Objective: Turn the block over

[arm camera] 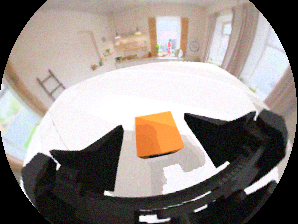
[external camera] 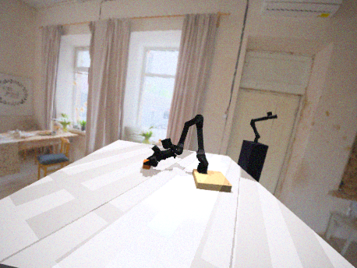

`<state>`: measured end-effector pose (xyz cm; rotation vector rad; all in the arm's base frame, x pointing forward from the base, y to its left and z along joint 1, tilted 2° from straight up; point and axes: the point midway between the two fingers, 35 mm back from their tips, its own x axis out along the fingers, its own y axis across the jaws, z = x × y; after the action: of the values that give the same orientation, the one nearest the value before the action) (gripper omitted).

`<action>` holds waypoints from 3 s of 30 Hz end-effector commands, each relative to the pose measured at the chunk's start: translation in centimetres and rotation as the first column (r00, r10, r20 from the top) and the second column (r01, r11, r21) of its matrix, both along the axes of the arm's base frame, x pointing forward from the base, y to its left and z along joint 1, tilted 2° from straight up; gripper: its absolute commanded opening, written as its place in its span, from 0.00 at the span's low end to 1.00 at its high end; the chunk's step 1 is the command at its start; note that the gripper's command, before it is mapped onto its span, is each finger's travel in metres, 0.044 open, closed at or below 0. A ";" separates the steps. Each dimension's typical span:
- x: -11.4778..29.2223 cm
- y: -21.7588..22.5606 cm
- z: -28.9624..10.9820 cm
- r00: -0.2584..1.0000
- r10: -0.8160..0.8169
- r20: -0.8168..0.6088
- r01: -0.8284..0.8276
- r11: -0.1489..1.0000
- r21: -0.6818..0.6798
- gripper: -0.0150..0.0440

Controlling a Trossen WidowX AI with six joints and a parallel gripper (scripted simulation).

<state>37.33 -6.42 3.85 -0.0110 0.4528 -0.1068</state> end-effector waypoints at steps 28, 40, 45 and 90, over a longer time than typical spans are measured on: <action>0.8 -0.1 2.8 0.947 -0.005 -0.320 0.018 0.999 0.038 1.00; -2.2 0.5 7.0 0.857 0.000 -0.515 0.030 0.998 0.050 1.00; -2.2 0.5 7.0 0.857 0.000 -0.515 0.030 0.998 0.050 1.00; 1.4 -0.1 4.9 0.495 0.025 -0.869 0.079 0.994 0.074 1.00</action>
<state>38.67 -6.41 9.70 0.0526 1.5150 -0.0993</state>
